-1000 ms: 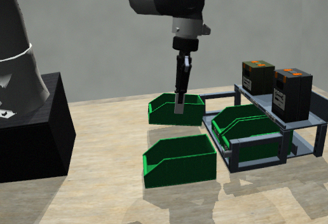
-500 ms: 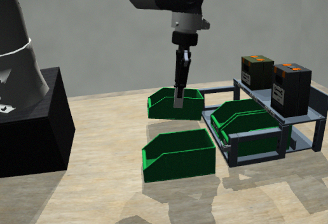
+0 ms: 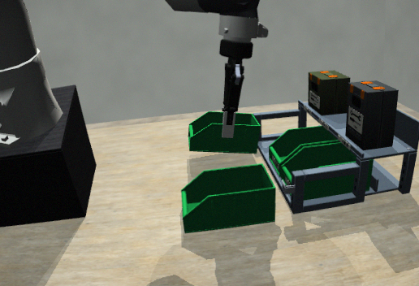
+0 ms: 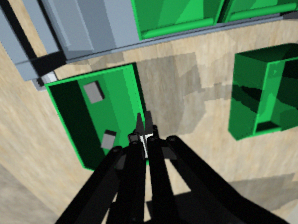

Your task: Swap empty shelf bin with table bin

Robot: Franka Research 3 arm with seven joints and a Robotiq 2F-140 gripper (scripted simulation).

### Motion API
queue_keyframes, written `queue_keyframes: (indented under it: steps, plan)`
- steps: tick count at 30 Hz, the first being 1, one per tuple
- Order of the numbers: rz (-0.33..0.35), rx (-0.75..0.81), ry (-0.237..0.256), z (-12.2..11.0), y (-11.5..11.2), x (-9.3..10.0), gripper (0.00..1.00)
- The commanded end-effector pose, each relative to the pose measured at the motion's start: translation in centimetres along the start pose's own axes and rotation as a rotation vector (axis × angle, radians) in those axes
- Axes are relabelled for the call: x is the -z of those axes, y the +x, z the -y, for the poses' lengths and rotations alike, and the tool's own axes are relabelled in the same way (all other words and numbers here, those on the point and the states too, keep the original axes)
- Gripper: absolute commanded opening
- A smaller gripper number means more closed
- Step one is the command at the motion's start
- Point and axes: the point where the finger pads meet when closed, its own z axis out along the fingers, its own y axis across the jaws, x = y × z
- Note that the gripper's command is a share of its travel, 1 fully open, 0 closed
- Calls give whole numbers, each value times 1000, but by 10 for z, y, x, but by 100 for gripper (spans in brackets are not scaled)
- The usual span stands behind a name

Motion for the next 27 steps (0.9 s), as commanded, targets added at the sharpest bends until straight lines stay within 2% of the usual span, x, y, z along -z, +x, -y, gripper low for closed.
queue_keyframes:
  steps: [1,27]
  plan:
    - [-8,6,2,2,3,2,0]
    - [-8,6,3,2,9,3,0]
